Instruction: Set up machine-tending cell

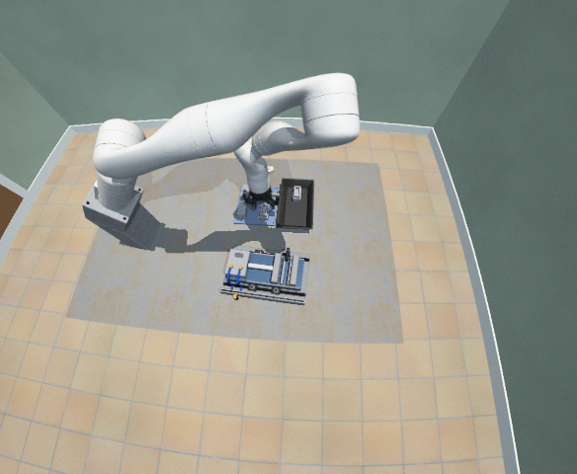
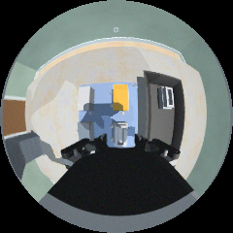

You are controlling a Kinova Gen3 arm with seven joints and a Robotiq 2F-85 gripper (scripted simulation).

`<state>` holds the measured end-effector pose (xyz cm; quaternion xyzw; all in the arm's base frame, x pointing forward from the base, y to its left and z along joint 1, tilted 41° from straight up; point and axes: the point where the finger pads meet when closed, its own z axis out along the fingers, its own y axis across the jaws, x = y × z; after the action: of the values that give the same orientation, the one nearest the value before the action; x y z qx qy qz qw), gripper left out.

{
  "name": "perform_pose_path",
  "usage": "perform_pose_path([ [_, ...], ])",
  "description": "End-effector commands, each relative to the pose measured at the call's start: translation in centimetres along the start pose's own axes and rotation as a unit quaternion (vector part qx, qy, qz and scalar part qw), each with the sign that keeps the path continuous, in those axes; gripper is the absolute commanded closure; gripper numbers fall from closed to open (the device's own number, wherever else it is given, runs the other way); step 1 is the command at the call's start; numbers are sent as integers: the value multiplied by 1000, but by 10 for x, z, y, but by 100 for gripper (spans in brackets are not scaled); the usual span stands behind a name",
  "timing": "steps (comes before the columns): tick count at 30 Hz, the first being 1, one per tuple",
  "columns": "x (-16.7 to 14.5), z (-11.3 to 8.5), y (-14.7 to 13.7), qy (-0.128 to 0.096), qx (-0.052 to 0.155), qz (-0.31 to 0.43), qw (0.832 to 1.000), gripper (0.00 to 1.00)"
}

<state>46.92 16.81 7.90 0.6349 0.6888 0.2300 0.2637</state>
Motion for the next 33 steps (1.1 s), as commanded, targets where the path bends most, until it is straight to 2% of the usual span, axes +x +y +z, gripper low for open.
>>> perform_pose_path([
  [1,0,0,0,0,0,0,1000,33],
  [33,0,11,0,0,0,0,1000,33],
])
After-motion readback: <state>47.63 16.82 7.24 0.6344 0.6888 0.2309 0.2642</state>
